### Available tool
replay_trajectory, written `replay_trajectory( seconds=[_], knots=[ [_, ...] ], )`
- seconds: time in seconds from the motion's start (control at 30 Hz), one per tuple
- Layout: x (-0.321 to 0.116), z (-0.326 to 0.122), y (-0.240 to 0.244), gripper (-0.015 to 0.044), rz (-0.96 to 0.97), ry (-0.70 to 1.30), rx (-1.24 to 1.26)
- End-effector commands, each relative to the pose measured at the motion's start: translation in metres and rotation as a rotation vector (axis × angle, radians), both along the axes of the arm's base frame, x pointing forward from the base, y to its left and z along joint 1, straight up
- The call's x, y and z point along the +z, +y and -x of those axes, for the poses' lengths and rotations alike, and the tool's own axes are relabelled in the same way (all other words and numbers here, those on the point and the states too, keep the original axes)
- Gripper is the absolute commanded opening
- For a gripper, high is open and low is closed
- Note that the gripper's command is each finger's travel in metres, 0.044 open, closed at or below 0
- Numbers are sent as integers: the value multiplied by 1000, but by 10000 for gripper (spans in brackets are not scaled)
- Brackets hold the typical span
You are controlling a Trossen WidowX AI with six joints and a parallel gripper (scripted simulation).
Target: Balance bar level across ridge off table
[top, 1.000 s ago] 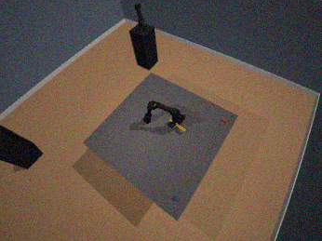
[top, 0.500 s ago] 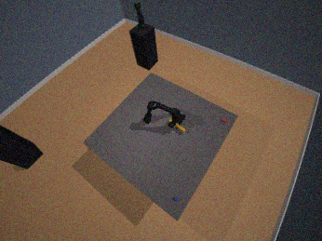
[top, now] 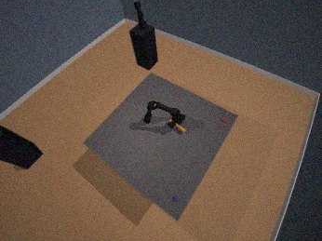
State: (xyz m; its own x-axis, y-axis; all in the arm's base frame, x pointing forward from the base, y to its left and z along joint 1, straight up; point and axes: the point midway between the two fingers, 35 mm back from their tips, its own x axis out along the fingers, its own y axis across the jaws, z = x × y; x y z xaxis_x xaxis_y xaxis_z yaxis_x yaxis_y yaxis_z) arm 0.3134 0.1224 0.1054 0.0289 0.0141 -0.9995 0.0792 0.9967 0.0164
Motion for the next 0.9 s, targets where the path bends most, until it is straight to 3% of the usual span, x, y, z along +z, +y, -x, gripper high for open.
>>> replay_trajectory(
  seconds=[0.0,0.87],
  knots=[
    [-1,0,-1,0,3,-1,3],
    [-3,0,0,0,3,-1,3]
  ],
)
